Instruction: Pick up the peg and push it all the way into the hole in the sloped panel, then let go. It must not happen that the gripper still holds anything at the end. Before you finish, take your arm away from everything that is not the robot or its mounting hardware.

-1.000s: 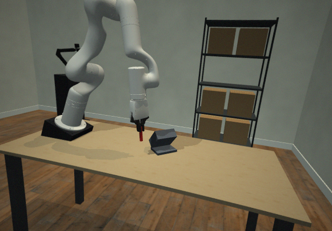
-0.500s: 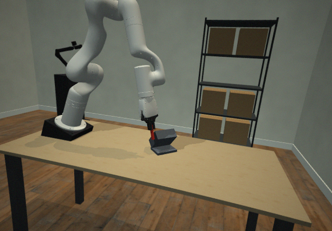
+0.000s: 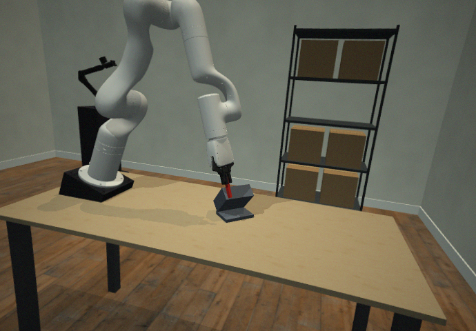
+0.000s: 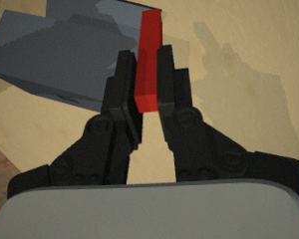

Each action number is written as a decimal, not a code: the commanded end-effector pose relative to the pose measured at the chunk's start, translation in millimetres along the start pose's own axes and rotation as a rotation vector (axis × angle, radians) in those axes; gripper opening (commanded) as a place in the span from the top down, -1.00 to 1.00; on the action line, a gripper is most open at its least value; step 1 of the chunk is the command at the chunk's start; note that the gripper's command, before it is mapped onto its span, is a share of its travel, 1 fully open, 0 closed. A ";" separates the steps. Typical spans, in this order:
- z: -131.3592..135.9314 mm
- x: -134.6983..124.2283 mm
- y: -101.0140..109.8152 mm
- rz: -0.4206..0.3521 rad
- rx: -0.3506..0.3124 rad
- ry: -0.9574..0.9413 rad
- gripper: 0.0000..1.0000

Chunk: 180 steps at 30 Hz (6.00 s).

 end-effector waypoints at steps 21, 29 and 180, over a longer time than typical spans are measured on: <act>-37.0 0.0 -0.1 0.127 -0.019 0.148 1.00; -49.2 -1.4 1.9 0.173 -0.038 0.204 1.00; -103.7 -159.3 7.5 0.342 -0.527 1.204 1.00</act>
Point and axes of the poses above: the point where the finger pads meet when closed, its own y axis back along the fingers, its own z axis across the jaws, x = y × z, the point moved 2 cm from there along y, back along the fingers, and after that the axes turned 13 degrees about -y, right-handed, at the moved point
